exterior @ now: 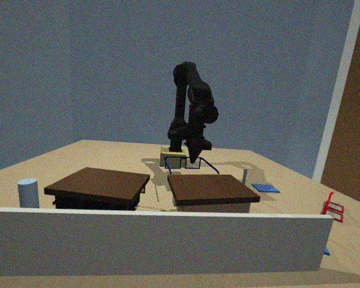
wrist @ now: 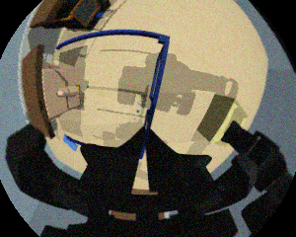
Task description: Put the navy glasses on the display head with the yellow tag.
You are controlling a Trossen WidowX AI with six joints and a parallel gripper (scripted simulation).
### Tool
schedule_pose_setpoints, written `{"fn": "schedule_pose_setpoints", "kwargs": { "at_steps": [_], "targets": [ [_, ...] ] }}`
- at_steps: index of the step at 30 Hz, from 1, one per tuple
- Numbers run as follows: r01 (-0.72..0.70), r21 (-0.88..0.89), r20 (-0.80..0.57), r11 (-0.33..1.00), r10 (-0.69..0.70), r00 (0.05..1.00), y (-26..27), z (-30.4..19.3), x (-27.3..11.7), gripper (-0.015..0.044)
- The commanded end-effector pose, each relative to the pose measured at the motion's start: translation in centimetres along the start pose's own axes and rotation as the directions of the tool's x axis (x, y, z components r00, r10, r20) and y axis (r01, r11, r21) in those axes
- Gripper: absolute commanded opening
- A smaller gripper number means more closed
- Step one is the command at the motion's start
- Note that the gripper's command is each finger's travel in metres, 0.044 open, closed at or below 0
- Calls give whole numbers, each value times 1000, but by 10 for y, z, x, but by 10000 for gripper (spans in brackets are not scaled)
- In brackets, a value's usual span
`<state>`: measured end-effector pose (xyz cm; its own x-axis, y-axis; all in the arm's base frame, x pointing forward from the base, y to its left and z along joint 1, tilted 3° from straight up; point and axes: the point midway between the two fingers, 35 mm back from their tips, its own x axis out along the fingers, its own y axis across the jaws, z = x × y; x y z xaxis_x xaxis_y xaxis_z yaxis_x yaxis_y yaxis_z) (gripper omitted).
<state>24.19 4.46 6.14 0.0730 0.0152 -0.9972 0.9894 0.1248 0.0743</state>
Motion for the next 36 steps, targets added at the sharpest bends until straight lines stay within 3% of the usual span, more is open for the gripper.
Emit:
{"fn": "schedule_pose_setpoints", "kwargs": {
  "at_steps": [1,36],
  "targets": [
    [5,3,6,1000,-5,1000,-1,2,5,0],
    [-10,3,6,1000,10,1000,33,3,9,0]
  ]
}}
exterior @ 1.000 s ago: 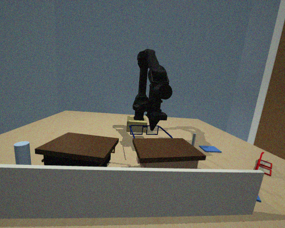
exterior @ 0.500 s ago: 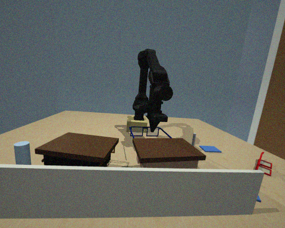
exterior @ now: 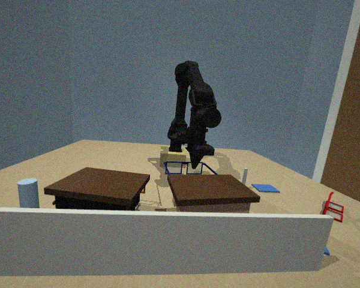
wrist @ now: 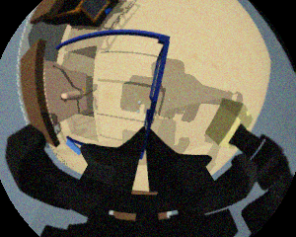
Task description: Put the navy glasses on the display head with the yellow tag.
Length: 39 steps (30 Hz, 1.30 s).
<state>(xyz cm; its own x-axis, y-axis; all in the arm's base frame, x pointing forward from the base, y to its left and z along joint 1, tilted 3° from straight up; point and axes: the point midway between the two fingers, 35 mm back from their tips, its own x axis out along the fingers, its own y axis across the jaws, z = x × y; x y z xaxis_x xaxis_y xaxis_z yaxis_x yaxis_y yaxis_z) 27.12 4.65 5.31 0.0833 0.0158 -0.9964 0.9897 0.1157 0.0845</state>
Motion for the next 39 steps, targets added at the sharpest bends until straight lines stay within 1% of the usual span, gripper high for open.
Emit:
{"fn": "schedule_pose_setpoints", "kwargs": {
  "at_steps": [1,39],
  "targets": [
    [2,-6,5,1000,-2,1000,6,1,-1,0],
    [4,-6,5,1000,-4,1000,64,0,-2,0]
  ]
}}
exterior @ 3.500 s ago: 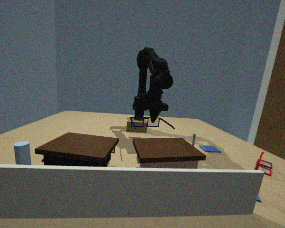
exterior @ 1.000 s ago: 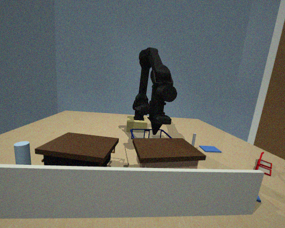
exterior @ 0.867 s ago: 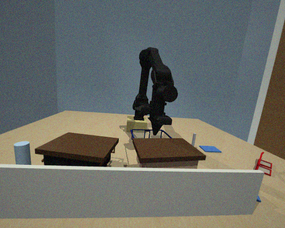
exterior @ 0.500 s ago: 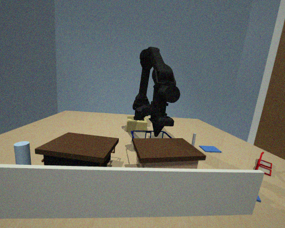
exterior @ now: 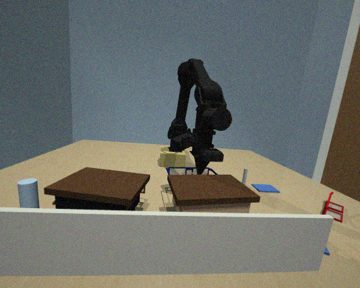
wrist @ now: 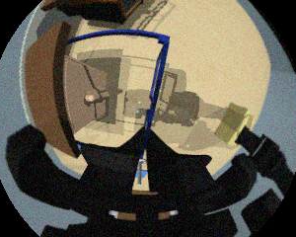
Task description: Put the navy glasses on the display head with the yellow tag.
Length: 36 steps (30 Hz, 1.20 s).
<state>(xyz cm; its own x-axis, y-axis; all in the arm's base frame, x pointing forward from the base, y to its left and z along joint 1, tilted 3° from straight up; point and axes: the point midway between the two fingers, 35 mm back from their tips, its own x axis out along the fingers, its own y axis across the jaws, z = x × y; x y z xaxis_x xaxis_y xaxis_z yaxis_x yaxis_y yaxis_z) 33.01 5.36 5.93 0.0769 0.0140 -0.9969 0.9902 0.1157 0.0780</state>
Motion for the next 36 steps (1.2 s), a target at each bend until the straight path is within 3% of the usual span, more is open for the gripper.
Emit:
{"fn": "schedule_pose_setpoints", "kwargs": {
  "at_steps": [1,36],
  "targets": [
    [-2,-6,4,1000,2,1000,6,1,-1,0],
    [-7,-6,4,1000,7,1000,60,0,-1,0]
  ]
}}
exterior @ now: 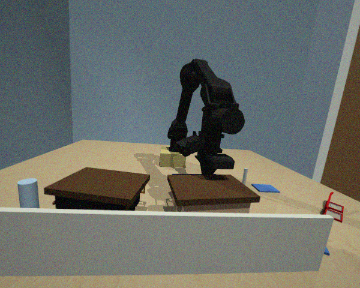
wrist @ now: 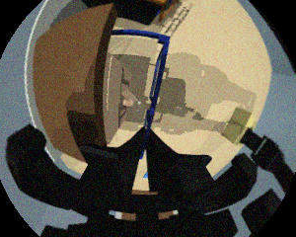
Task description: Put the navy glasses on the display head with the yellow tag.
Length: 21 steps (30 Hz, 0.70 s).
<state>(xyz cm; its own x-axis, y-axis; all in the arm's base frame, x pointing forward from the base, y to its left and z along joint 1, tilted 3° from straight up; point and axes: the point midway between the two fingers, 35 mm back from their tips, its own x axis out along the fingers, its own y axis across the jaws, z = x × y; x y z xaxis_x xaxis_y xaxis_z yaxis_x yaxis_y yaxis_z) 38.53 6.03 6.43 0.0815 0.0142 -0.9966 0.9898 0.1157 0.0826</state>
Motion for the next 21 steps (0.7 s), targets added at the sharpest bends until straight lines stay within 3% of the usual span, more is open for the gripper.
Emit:
{"fn": "schedule_pose_setpoints", "kwargs": {
  "at_steps": [1,21],
  "targets": [
    [-2,-6,4,1000,2,1000,6,1,-1,0],
    [-3,-6,4,1000,3,1000,12,1,2,0]
  ]
}}
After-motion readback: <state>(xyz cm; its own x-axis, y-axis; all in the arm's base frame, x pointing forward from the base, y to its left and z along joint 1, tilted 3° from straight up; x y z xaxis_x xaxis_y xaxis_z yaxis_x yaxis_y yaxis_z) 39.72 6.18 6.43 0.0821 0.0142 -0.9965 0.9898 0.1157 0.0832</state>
